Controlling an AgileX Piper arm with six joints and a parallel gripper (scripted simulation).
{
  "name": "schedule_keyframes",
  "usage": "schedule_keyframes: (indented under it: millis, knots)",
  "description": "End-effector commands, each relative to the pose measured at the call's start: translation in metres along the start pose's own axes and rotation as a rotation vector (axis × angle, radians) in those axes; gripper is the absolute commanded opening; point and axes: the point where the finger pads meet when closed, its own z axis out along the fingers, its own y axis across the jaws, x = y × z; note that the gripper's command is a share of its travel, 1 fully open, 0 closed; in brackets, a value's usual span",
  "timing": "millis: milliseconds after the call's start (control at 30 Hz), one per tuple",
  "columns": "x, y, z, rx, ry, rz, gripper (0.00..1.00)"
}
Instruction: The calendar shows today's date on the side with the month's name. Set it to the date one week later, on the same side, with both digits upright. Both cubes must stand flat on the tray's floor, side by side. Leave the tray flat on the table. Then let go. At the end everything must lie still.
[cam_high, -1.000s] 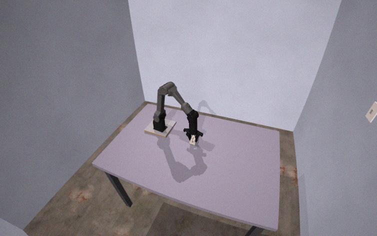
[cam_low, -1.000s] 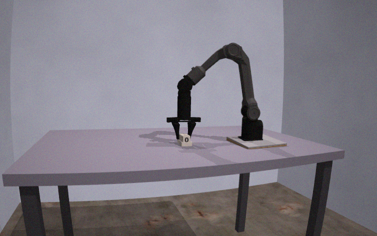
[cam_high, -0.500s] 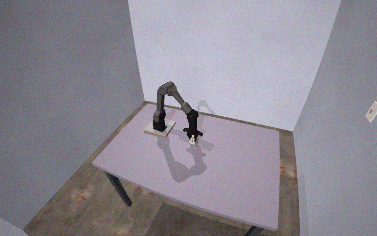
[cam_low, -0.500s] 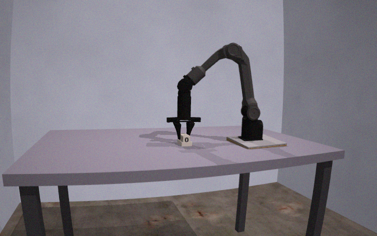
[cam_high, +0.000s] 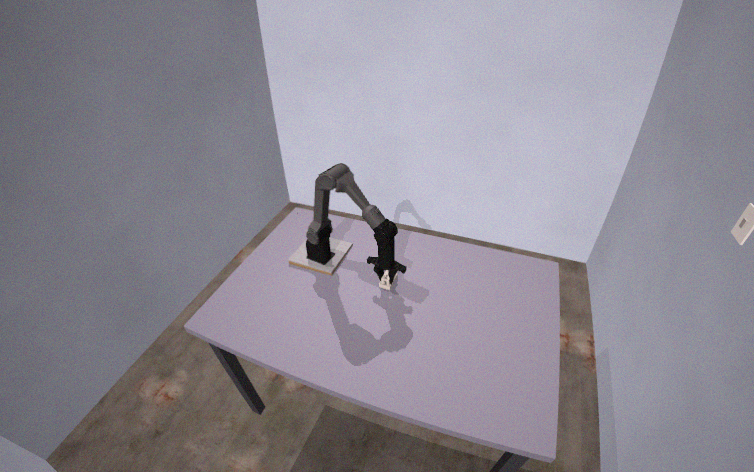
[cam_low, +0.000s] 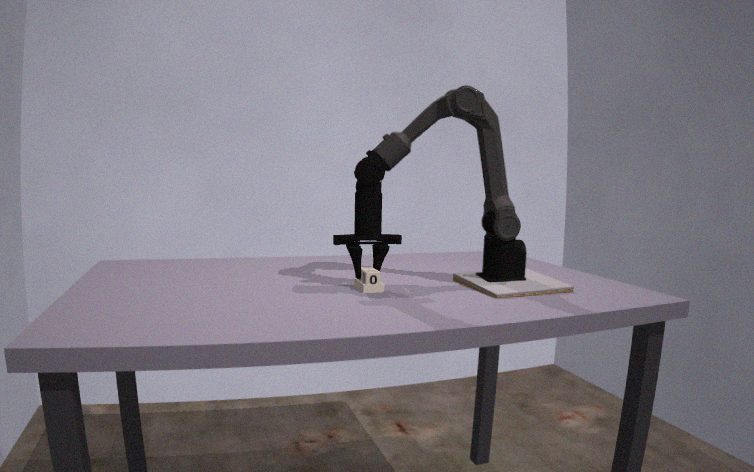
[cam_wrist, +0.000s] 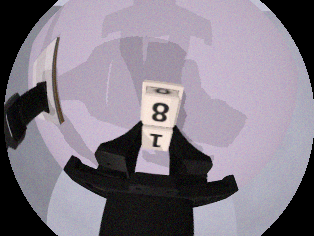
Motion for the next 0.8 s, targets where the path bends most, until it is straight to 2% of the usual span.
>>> schedule_keyframes:
  millis: [0, 267, 400, 533, 700, 767]
  knots:
    - [-0.001, 0.001, 0.001, -0.002, -0.002, -0.001, 0.37]
    - [-0.001, 0.001, 0.001, -0.002, -0.002, -0.001, 0.37]
    - [0.0, -0.001, -0.008, 0.004, 0.0, -0.001, 0.37]
    - [0.0, -0.001, -0.029, 0.004, 0.001, 0.0, 0.37]
    - [0.0, 0.0, -0.067, 0.004, 0.001, 0.0, 0.37]
    - [0.0, 0.0, -0.067, 0.004, 0.001, 0.0, 0.37]
